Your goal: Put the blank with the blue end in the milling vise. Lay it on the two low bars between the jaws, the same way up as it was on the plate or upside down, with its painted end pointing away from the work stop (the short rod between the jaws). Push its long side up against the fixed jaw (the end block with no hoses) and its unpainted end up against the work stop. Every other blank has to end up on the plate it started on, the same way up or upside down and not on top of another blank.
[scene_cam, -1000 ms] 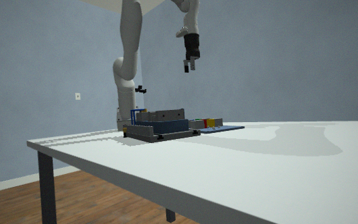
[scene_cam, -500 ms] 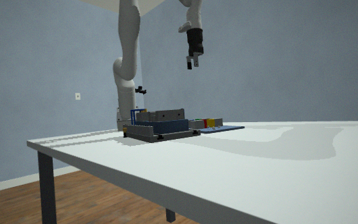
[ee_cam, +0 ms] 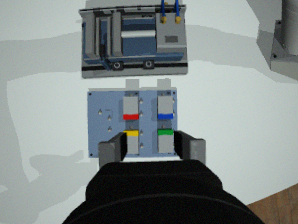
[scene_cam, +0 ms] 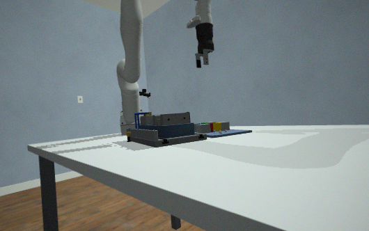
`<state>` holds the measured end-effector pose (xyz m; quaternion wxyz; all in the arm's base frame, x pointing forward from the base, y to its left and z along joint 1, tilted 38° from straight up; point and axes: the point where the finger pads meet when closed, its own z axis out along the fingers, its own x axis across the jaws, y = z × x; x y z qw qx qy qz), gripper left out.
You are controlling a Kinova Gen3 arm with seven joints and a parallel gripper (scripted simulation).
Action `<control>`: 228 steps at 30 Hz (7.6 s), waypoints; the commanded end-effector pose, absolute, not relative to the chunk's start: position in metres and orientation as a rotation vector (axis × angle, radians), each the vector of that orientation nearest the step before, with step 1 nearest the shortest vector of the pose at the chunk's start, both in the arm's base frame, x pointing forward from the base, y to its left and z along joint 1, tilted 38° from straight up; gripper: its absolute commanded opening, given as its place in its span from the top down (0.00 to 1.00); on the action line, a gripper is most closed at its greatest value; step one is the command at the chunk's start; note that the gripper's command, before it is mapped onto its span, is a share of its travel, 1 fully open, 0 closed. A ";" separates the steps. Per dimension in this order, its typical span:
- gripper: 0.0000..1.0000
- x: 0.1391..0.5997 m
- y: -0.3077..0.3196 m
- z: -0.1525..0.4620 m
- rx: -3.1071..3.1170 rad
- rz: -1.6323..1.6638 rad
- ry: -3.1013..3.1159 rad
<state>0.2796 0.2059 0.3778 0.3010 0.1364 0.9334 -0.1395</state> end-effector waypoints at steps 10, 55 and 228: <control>0.00 0.293 0.200 0.395 0.375 -0.359 2.477; 0.00 0.284 0.204 0.385 0.376 -0.358 2.477; 0.00 0.315 0.276 0.372 0.376 -0.359 2.477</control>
